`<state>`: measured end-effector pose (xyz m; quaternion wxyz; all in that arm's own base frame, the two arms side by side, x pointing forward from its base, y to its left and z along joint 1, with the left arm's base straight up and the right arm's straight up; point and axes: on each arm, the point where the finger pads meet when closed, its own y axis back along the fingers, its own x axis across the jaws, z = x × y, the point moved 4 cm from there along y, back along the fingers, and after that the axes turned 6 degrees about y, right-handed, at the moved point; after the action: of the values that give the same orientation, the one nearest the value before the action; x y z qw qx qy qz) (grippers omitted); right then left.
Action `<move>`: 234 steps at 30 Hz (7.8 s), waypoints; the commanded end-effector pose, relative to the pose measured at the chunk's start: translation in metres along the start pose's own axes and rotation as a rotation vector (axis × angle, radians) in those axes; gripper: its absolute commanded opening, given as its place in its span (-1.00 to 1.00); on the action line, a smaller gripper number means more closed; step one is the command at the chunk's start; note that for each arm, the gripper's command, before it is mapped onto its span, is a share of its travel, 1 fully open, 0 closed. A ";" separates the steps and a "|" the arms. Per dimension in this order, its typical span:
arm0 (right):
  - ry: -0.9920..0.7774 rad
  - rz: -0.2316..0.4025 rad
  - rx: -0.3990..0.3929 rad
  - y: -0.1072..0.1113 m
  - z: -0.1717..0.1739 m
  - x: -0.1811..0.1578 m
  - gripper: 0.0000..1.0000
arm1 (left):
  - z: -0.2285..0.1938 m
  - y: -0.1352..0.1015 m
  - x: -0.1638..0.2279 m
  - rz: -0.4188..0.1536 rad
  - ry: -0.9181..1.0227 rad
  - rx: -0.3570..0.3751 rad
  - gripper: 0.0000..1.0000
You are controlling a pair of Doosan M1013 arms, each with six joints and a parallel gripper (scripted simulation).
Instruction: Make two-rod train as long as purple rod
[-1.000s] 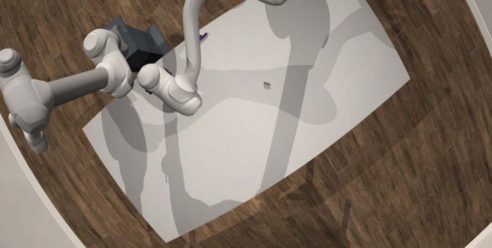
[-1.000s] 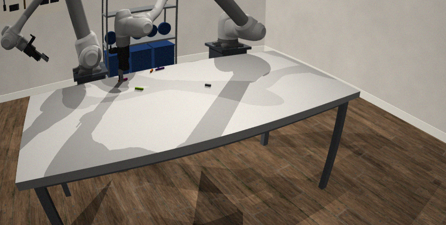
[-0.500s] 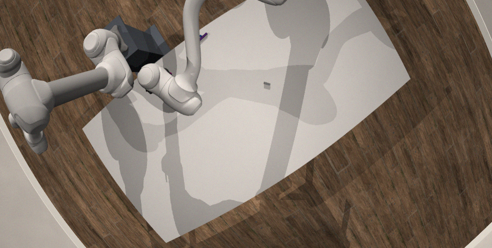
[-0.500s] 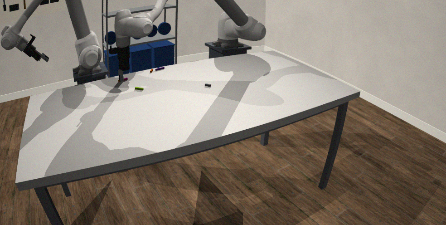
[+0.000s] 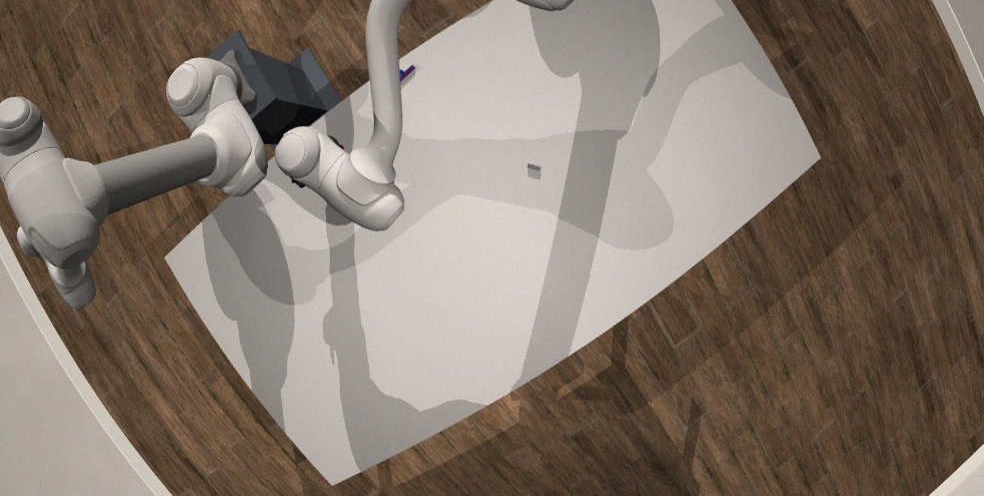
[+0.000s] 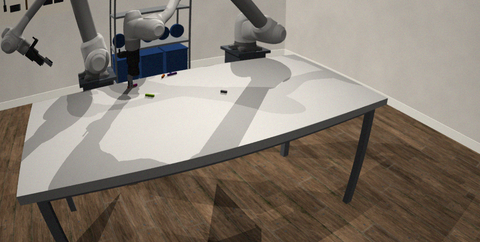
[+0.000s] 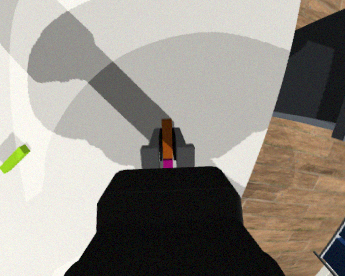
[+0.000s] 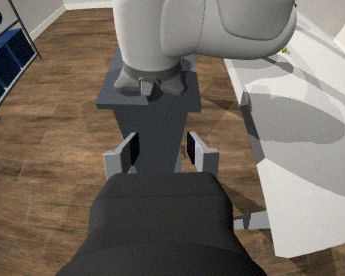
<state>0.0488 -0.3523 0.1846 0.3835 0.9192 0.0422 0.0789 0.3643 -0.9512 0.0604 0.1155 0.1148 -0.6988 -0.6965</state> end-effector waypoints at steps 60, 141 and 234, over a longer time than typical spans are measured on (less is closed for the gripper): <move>0.004 -0.006 0.008 0.000 -0.004 -0.003 1.00 | 0.003 0.000 -0.001 -0.004 0.001 -0.001 0.07; 0.004 -0.006 0.008 0.000 -0.004 -0.003 1.00 | 0.003 0.153 0.000 -0.004 0.002 0.001 1.00; 0.004 -0.006 0.008 0.000 -0.004 -0.003 1.00 | 0.003 0.184 0.000 -0.004 0.002 0.000 1.00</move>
<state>0.0488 -0.3523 0.1846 0.3835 0.9192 0.0422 0.0789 0.3633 -0.9482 0.2372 0.1156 0.1143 -0.6972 -0.6982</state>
